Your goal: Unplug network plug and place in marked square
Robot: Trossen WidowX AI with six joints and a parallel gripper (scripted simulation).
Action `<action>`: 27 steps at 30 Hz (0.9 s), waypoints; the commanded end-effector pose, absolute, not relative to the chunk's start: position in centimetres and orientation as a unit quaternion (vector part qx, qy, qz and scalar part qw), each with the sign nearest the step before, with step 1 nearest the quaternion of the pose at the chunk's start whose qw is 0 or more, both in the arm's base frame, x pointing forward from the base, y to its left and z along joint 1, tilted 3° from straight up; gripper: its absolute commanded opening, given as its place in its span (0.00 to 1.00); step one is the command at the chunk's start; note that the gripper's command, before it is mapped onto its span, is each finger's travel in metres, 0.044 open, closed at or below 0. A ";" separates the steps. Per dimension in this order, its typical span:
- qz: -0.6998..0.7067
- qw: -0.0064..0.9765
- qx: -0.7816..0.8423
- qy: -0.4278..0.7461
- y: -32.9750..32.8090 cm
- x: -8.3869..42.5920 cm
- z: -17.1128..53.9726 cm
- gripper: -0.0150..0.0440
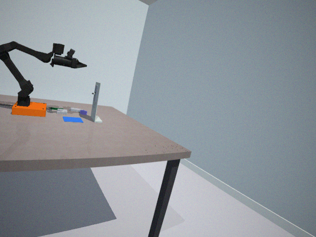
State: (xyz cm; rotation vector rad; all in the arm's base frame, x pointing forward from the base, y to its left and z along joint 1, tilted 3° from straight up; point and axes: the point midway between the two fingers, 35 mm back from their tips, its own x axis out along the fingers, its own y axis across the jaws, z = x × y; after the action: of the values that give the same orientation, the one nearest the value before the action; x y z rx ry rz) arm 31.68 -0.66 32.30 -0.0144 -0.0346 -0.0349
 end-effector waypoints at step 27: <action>0.057 0.906 0.420 0.014 -2.9 32.8 21.0 0.52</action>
State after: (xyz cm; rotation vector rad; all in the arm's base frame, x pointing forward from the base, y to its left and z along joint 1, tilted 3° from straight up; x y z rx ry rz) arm 33.30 -2.67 22.69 0.7425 0.0059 0.1004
